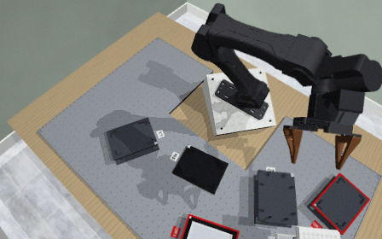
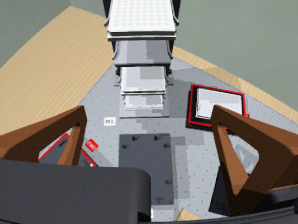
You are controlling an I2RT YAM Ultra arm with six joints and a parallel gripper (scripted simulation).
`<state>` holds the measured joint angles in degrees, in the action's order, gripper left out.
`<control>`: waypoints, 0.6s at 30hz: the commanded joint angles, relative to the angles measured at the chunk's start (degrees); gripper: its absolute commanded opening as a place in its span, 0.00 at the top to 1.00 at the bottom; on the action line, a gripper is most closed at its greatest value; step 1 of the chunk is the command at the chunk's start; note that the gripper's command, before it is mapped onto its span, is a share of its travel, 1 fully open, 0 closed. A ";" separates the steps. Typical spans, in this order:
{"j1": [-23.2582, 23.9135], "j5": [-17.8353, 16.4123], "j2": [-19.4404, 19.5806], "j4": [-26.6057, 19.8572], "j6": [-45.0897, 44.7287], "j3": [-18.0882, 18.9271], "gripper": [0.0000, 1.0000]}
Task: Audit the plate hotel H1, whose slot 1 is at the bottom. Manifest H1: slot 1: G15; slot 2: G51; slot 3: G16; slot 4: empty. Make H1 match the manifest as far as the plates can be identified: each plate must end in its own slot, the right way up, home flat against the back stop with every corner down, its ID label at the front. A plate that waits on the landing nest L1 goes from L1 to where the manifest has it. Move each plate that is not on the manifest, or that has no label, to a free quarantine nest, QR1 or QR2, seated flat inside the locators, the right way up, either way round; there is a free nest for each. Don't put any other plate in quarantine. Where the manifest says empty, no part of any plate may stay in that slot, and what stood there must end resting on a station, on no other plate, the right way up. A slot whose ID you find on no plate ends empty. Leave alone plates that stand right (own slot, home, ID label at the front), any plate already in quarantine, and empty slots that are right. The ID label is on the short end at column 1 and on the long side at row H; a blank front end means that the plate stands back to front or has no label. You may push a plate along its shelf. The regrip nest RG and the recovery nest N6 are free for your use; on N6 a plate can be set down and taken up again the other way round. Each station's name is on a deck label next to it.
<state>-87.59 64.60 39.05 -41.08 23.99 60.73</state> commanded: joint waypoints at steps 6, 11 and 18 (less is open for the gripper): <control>6.54 -7.59 -0.10 6.88 -5.11 -1.61 0.00; 9.73 -10.68 0.12 9.09 -6.47 -2.47 0.00; 14.02 -14.87 0.69 12.00 -8.01 -3.56 0.00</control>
<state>-74.54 52.01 39.81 -30.89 16.91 57.04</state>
